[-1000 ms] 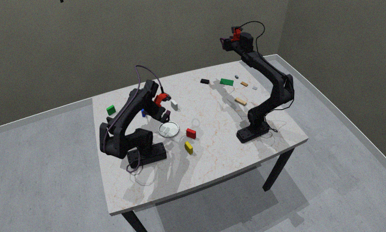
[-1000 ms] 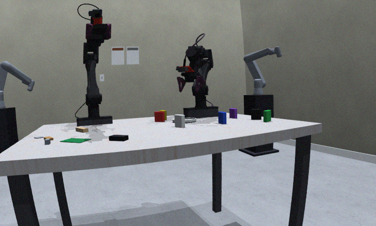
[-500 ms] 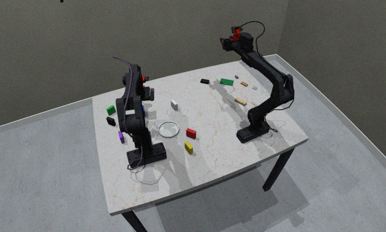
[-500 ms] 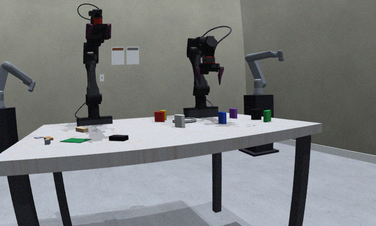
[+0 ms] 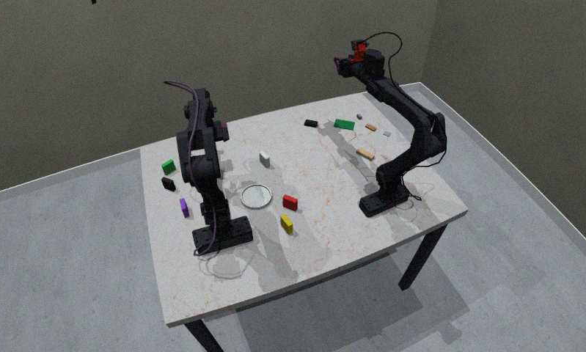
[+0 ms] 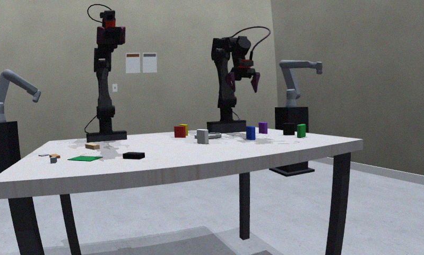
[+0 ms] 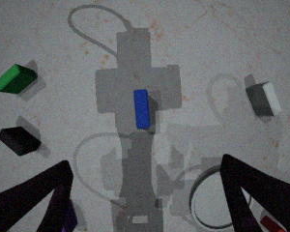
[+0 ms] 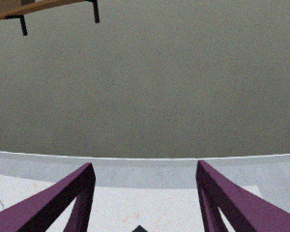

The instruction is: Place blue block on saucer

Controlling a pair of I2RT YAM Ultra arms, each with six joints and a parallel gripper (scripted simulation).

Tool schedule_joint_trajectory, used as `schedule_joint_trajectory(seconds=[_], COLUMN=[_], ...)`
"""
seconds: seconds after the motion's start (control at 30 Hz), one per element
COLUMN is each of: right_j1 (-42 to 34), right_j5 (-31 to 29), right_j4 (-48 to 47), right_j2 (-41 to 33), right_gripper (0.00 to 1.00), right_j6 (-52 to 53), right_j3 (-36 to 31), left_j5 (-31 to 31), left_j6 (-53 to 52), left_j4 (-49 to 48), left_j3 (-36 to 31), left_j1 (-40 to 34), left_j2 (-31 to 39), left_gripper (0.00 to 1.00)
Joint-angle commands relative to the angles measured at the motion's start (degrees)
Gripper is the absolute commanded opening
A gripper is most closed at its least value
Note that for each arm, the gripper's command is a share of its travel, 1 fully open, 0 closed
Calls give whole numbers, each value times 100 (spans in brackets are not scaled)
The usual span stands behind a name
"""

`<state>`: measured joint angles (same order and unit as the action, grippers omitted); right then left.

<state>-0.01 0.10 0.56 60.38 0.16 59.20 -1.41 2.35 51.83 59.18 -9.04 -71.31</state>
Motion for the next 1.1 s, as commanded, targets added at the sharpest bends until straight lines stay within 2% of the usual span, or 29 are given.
schedule_joint_trajectory(seconds=[0.0, 0.33, 0.7, 1.07], right_j1=[1, 1, 1, 1], right_j5=[-5, -5, -5, -5], right_j4=[-28, -28, -28, -28], right_j2=[-20, -20, -20, -20], right_gripper=[68, 68, 68, 68], right_j6=[-8, -8, -8, -8], right_j3=[39, 39, 39, 39], left_j5=[23, 23, 23, 24], left_j6=[78, 77, 77, 78], left_j4=[-29, -478, -1896, -1924], left_j3=[236, 71, -1401, -1549], left_j1=[59, 58, 58, 57], left_j2=[-22, 34, -163, -191], left_gripper=[100, 100, 100, 100])
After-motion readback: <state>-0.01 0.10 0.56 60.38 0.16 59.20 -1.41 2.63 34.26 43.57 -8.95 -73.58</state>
